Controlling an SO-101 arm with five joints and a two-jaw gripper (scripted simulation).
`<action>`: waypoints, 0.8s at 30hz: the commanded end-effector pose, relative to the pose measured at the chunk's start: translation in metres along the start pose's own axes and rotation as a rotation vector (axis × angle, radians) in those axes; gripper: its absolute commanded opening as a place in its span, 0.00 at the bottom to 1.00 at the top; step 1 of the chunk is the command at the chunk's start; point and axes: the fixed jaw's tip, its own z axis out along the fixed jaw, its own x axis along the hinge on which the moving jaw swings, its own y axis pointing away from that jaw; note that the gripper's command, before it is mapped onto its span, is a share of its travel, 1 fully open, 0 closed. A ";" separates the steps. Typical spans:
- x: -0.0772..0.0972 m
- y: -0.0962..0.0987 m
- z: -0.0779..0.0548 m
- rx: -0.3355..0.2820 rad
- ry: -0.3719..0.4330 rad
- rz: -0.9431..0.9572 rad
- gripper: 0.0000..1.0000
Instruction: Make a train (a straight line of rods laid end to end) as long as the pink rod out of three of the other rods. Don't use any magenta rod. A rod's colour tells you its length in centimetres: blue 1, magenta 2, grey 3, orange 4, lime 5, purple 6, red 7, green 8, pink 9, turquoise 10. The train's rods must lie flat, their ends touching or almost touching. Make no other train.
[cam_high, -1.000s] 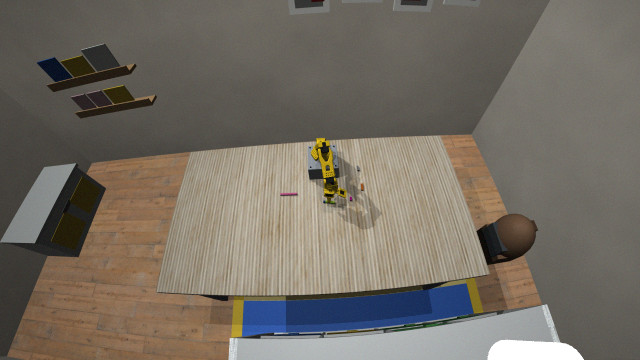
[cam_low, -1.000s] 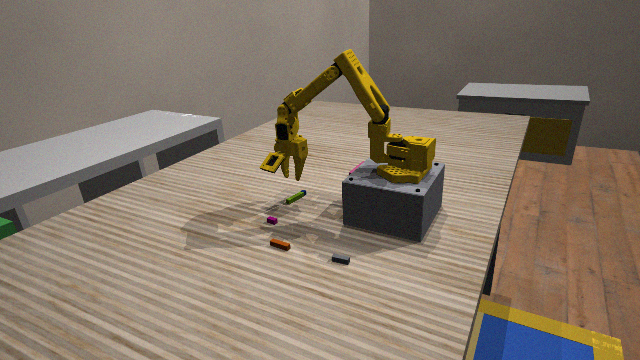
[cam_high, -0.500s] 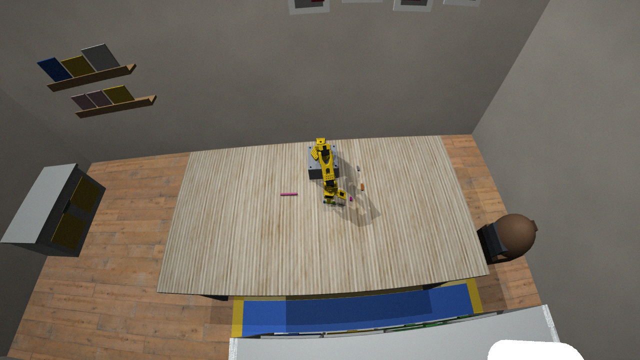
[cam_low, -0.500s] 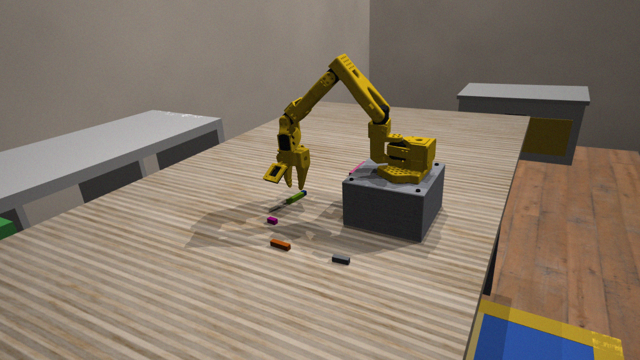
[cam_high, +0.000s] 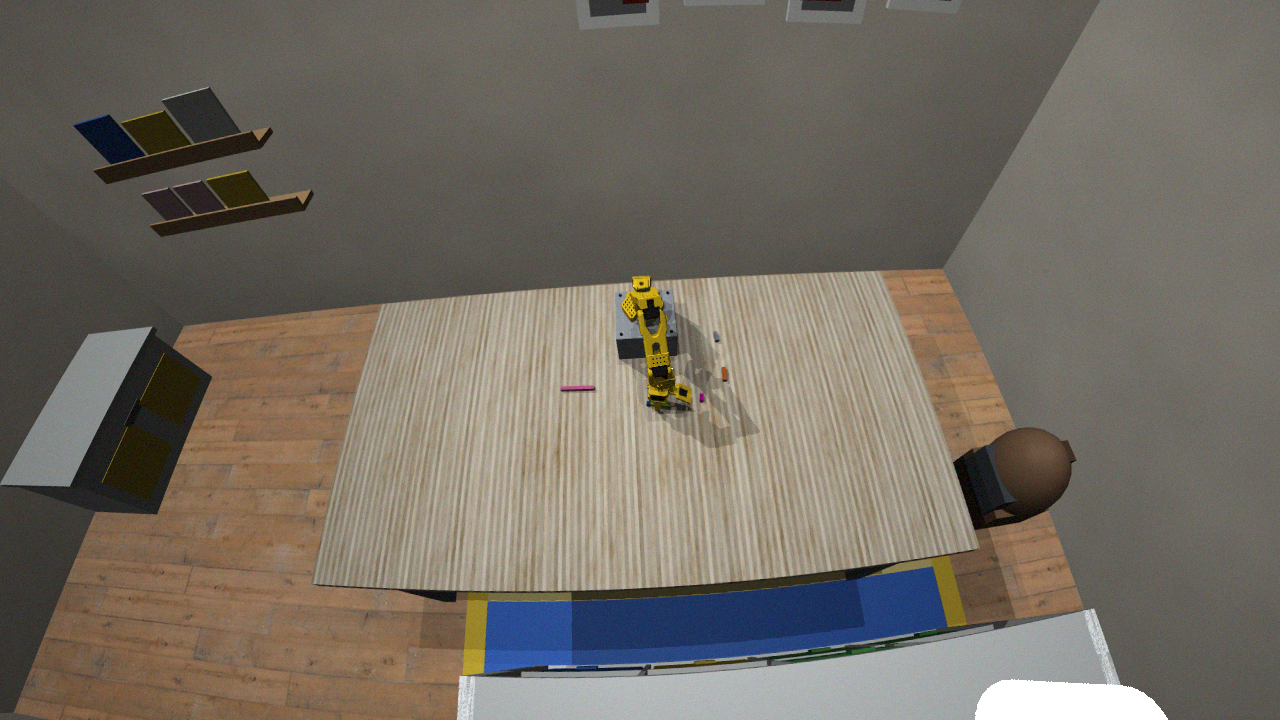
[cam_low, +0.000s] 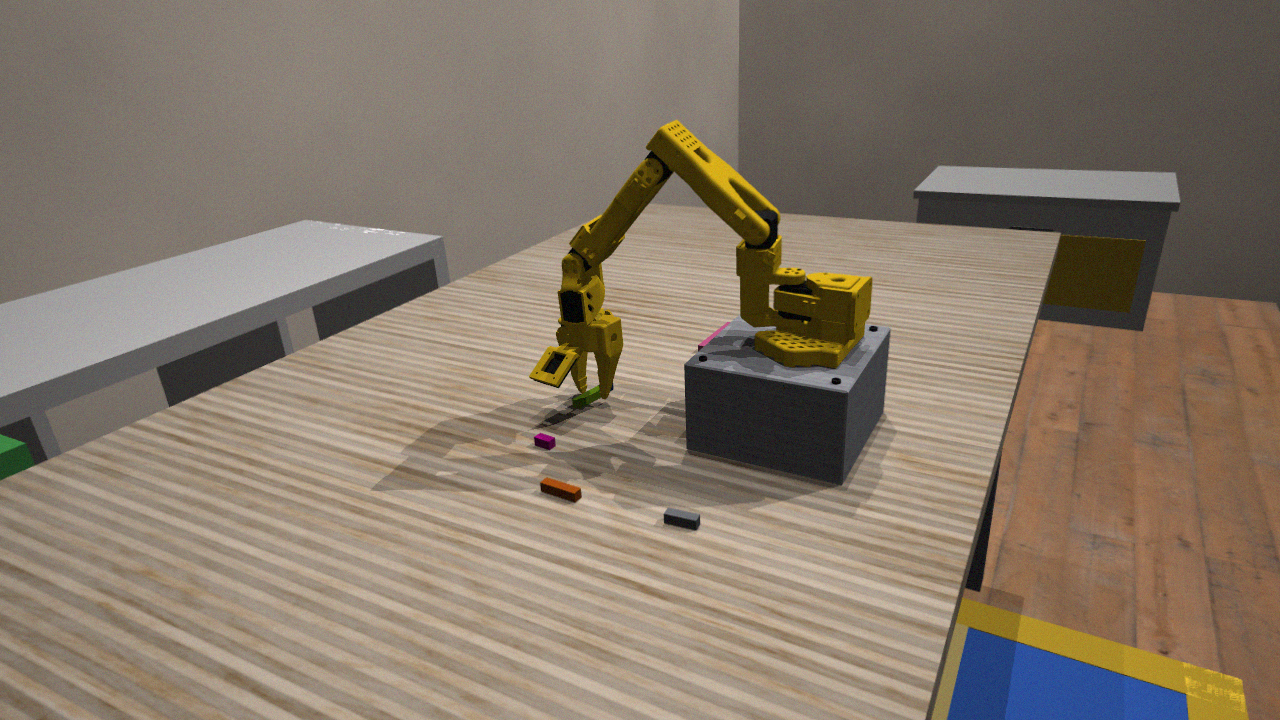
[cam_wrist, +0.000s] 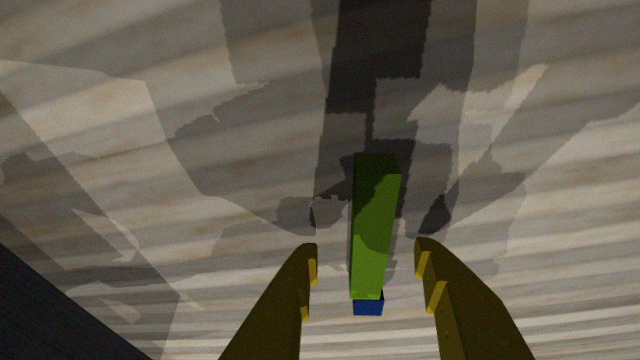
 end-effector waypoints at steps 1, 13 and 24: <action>-0.002 -0.003 0.003 0.013 -0.006 0.001 0.19; -0.005 -0.006 0.006 0.033 -0.013 0.001 0.19; -0.005 -0.006 0.006 0.033 -0.013 0.001 0.19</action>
